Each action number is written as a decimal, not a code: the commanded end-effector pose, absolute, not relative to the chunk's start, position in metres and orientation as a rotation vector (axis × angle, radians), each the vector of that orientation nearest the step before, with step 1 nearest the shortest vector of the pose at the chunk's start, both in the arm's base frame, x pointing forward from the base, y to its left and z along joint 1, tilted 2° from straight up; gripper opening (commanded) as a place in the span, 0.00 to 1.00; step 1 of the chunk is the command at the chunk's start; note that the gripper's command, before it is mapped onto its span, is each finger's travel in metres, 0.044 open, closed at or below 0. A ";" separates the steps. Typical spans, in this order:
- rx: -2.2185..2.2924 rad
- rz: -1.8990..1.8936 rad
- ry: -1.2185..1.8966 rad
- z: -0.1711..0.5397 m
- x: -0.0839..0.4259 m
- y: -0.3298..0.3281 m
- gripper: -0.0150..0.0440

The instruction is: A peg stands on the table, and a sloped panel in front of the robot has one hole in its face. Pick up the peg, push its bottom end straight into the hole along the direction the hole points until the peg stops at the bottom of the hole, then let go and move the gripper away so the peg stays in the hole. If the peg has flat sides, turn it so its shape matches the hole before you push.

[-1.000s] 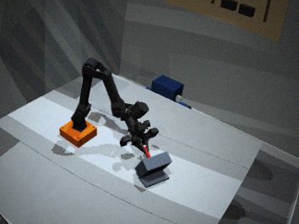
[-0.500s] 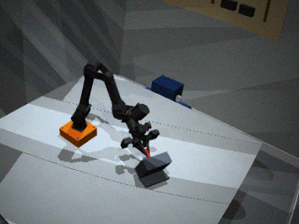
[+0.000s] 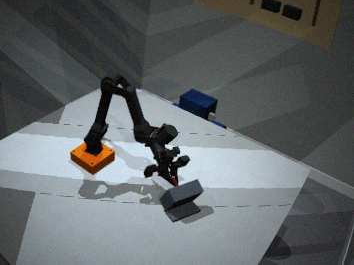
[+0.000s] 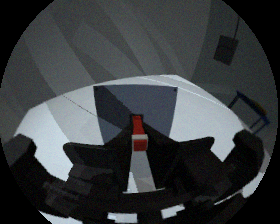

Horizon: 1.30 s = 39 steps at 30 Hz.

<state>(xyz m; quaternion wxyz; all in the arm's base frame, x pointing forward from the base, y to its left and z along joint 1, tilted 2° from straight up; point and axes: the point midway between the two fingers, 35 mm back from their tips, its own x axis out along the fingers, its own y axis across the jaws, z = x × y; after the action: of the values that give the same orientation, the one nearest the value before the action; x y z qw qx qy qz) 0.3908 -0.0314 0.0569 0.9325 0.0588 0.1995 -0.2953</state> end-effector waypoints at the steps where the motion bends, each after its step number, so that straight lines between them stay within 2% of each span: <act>1: 0.118 -0.600 0.411 0.055 0.393 -0.031 0.25; 13: 0.120 -0.604 0.408 0.056 0.392 -0.032 0.25; 30: 0.121 -0.604 0.410 0.058 0.390 -0.030 1.00; 39: 0.122 -0.603 0.414 0.063 0.382 -0.022 1.00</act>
<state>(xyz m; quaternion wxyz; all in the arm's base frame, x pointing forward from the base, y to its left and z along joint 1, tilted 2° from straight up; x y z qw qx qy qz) 0.3854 -0.0238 0.0594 0.9323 0.0580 0.2039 -0.2930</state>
